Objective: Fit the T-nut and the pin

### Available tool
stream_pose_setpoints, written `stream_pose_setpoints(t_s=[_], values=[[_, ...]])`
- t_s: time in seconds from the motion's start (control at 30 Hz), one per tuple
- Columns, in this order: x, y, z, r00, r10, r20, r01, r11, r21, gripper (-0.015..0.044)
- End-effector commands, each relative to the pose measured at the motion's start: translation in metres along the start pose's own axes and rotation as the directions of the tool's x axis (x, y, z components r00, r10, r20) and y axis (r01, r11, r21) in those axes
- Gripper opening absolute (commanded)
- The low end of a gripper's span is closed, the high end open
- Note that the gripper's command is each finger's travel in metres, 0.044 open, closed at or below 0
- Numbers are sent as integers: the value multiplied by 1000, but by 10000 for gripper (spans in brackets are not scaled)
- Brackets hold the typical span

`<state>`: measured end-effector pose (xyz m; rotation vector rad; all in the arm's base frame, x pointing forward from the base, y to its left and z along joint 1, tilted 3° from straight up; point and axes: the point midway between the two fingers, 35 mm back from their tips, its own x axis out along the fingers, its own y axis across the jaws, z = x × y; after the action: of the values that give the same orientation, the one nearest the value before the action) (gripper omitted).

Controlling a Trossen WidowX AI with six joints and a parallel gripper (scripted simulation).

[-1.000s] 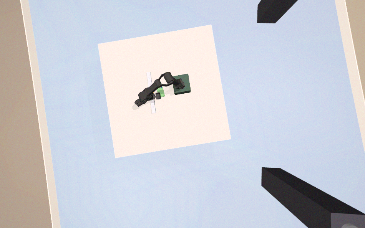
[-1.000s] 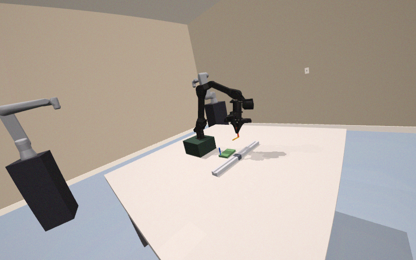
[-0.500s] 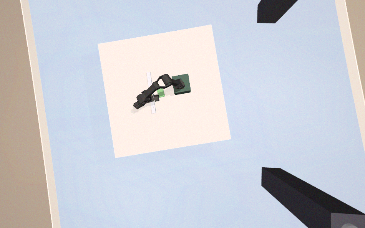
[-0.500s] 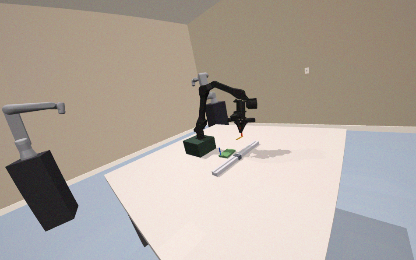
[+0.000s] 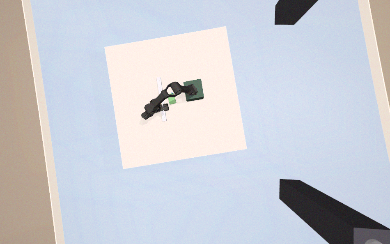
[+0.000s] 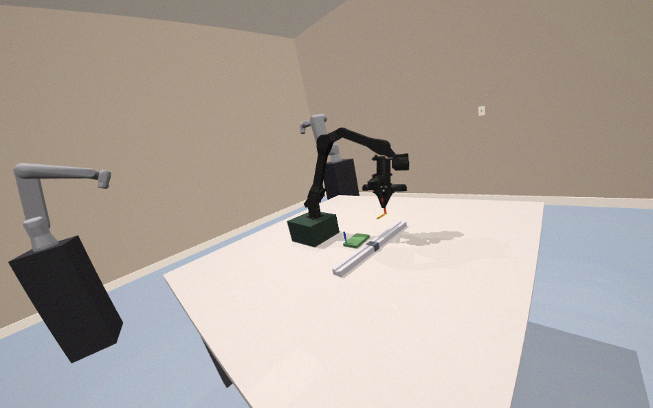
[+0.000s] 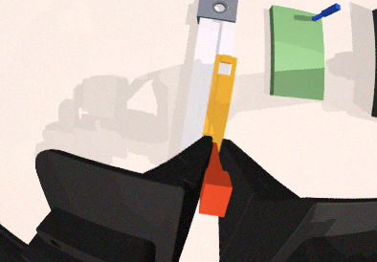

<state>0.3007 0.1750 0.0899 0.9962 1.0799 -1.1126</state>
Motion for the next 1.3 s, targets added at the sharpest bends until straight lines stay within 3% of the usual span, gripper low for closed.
stream_pose_setpoints(t_s=[0.0, 1.27], values=[[0, 4, -8, 1000, -1, -4, 1, 1000, -2, -150], [4, 9, -21, 995, 98, 8, -98, 995, -3, -150]])
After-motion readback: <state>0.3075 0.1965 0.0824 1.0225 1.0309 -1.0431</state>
